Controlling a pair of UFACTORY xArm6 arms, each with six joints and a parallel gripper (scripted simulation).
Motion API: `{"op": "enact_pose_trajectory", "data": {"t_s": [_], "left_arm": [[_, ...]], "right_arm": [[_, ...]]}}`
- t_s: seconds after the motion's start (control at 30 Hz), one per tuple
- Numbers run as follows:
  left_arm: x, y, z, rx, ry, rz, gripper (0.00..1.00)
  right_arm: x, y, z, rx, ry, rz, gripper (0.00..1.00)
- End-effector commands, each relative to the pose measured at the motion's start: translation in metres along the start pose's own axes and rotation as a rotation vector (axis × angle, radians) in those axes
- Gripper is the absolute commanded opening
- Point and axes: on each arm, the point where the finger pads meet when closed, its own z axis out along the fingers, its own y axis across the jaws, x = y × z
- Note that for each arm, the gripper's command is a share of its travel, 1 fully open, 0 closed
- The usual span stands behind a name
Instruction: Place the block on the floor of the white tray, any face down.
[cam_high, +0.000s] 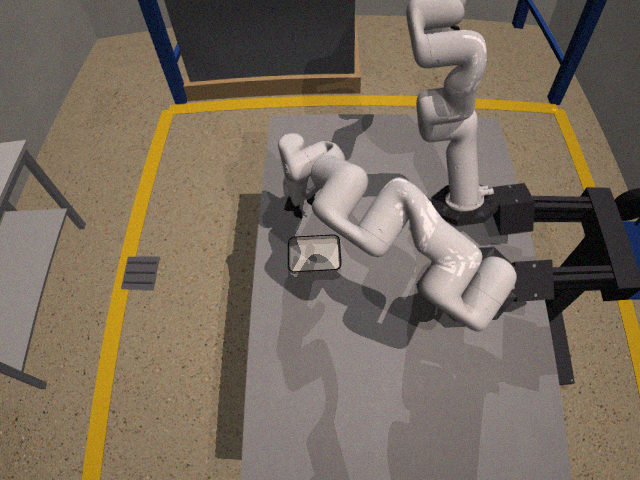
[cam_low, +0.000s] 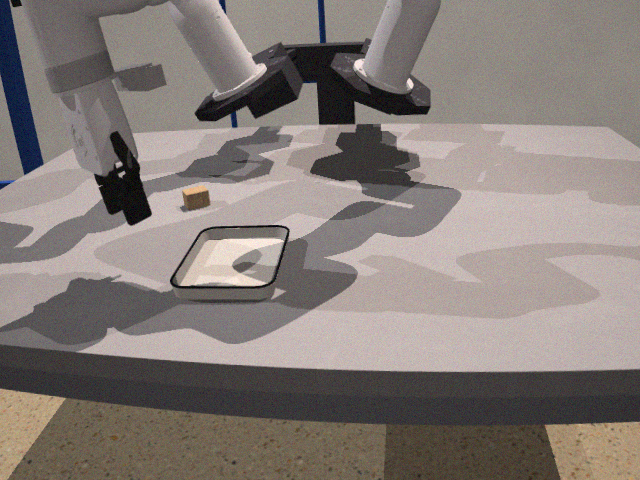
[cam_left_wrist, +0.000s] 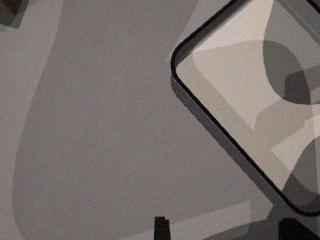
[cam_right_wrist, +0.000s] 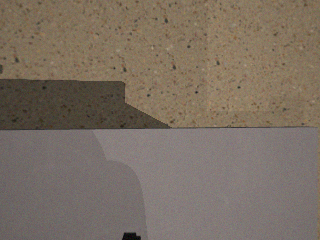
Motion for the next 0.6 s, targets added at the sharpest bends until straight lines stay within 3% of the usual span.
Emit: {"op": "enact_pose_trajectory", "data": {"t_s": [0.0, 0.13, 0.2, 0.37, 0.47, 0.57], "left_arm": [[0.018, -0.032, 0.006, -0.021, -0.057, 0.041, 0.63], [0.046, -0.064, 0.014, -0.026, -0.085, 0.091, 0.63], [0.046, -0.064, 0.014, -0.026, -0.085, 0.091, 0.63], [0.093, -0.106, 0.026, -0.013, -0.117, 0.164, 0.63], [0.093, -0.106, 0.026, -0.013, -0.117, 0.164, 0.63], [0.137, -0.136, 0.035, 0.010, -0.133, 0.223, 0.63]], "right_arm": [[0.001, 0.000, -0.001, 0.000, 0.004, 0.000, 1.00], [0.001, 0.000, -0.001, 0.000, 0.004, 0.000, 1.00], [0.001, 0.000, -0.001, 0.000, 0.004, 0.000, 1.00], [0.001, 0.000, -0.001, 0.000, 0.004, 0.000, 1.00], [0.001, 0.000, -0.001, 0.000, 0.004, 0.000, 1.00], [0.001, 0.000, -0.001, 0.000, 0.004, 0.000, 1.00]]}}
